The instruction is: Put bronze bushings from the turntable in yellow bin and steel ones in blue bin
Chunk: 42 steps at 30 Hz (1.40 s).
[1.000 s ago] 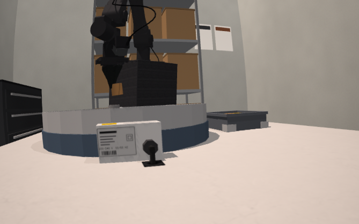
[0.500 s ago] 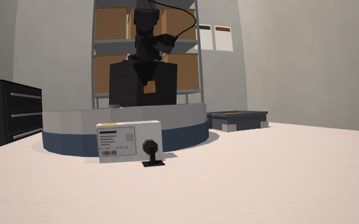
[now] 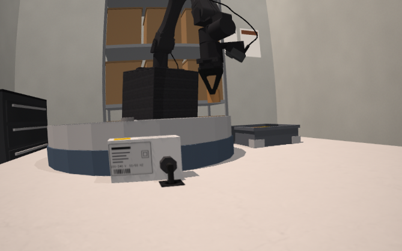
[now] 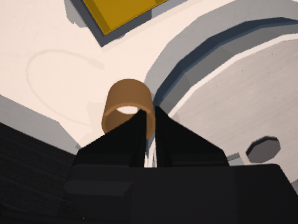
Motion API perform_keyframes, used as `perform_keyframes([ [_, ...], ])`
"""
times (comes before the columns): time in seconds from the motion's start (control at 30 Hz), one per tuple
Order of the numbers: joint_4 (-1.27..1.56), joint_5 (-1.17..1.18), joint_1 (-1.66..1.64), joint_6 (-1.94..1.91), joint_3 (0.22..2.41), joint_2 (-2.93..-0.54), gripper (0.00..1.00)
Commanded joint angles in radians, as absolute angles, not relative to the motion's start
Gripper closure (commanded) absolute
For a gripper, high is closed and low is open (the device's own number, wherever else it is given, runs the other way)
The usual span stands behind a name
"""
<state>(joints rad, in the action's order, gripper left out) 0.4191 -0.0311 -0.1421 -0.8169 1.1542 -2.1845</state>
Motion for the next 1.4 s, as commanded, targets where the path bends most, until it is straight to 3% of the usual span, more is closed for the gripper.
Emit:
perform_keyframes([
  [0.0,0.476,-0.015,-0.171,-0.838,1.214,-2.206,1.0],
  [0.47,0.585,-0.001,-0.334,-0.897,1.423,-2.305,1.0],
  [1.37,0.594,-0.007,-0.339,-0.9,1.443,-2.299,1.0],
])
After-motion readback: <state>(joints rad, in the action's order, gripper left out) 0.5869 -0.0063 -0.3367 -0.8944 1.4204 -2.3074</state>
